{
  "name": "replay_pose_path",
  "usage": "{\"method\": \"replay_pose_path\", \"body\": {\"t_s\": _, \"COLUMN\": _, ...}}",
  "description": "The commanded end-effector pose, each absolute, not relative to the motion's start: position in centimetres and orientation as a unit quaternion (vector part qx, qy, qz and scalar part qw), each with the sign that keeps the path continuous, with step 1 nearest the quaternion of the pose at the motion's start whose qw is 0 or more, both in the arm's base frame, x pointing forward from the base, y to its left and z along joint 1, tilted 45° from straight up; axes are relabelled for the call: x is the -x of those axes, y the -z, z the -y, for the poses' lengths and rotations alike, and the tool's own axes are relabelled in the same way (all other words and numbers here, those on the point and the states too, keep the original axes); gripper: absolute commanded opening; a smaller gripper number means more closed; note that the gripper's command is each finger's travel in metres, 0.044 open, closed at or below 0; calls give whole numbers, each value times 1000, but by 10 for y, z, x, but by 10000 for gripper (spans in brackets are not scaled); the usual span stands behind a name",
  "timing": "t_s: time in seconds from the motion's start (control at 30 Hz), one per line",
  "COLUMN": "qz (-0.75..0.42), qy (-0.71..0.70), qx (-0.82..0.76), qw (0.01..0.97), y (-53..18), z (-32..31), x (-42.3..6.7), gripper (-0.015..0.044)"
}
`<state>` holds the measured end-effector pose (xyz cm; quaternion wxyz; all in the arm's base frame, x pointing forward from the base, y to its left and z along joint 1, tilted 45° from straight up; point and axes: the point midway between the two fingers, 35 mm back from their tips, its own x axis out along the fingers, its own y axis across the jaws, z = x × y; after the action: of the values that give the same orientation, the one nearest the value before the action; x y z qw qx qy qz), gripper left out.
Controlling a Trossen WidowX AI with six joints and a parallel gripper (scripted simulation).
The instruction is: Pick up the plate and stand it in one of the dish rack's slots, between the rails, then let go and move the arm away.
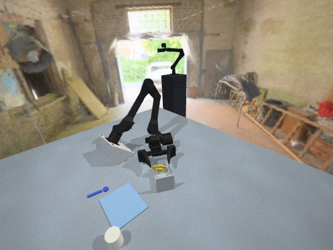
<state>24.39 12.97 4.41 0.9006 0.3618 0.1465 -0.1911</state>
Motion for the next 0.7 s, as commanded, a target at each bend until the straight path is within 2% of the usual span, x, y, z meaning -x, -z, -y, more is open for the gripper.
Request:
{"method": "replay_pose_path", "body": {"t_s": 0.0, "qz": -146, "qy": 195, "qx": -365, "qw": 898, "y": -62, "z": -116, "x": -250, "gripper": 400}}
{"method": "replay_pose_path", "body": {"t_s": 0.33, "qz": -132, "qy": 191, "qx": -363, "qw": 903, "y": -125, "z": -58, "x": -262, "gripper": 400}}
{"method": "replay_pose_path", "body": {"t_s": 0.67, "qz": -195, "qy": 213, "qx": -275, "qw": 917, "y": -116, "z": -45, "x": -273, "gripper": 400}}
